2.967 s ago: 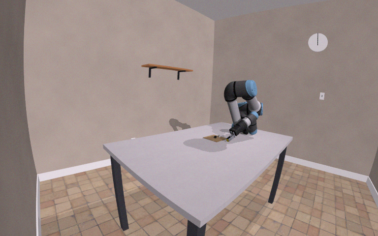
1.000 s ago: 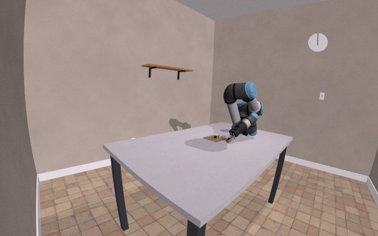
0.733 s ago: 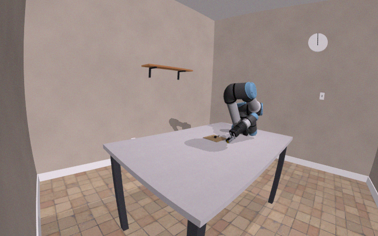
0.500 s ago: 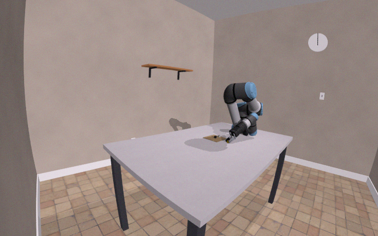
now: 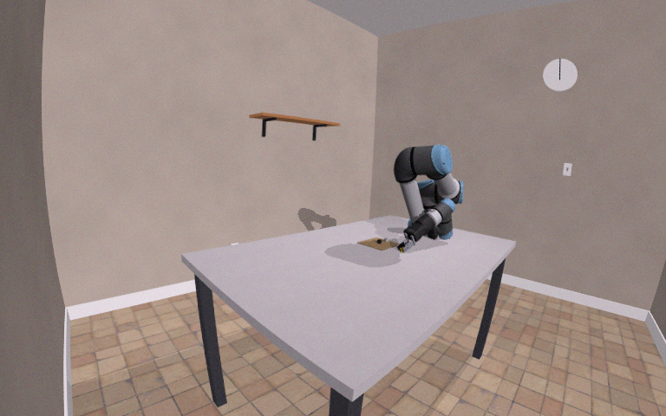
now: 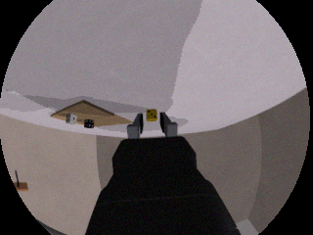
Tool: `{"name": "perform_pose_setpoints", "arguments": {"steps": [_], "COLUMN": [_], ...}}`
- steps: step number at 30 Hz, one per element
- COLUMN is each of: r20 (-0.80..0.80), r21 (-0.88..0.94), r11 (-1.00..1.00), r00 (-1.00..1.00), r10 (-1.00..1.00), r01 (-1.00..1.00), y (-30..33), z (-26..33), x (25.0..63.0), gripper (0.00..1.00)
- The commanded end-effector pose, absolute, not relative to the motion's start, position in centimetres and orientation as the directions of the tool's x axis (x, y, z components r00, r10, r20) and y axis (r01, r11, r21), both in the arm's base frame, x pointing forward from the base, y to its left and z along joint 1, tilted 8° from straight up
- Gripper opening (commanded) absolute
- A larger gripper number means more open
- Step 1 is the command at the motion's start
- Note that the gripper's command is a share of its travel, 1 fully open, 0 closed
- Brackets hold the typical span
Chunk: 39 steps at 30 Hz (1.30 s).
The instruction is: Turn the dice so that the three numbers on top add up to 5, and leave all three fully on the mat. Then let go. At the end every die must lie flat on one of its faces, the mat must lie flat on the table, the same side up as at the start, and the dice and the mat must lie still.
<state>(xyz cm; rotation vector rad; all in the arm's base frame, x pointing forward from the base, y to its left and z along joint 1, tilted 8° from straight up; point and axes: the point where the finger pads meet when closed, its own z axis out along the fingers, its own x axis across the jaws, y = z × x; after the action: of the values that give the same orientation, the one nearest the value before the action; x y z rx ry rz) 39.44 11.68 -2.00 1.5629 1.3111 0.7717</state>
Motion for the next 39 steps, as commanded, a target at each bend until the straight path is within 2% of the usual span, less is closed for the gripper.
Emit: {"name": "perform_pose_setpoints", "arguments": {"steps": [1, 28, 39], "r20": [-0.093, -0.093, -0.093], "r21": [0.922, 0.922, 0.922], "r11": [-0.005, -0.005, -0.005], "r00": [0.235, 0.235, 0.235], "r10": [0.968, 0.968, 0.968], "r01": [0.387, 0.387, 0.387], "y": [11.7, 11.7, 12.6], "z": [-2.0, -1.9, -0.7], "x": [39.4, 39.4, 36.4], "gripper": [0.64, 0.64, 0.64]}}
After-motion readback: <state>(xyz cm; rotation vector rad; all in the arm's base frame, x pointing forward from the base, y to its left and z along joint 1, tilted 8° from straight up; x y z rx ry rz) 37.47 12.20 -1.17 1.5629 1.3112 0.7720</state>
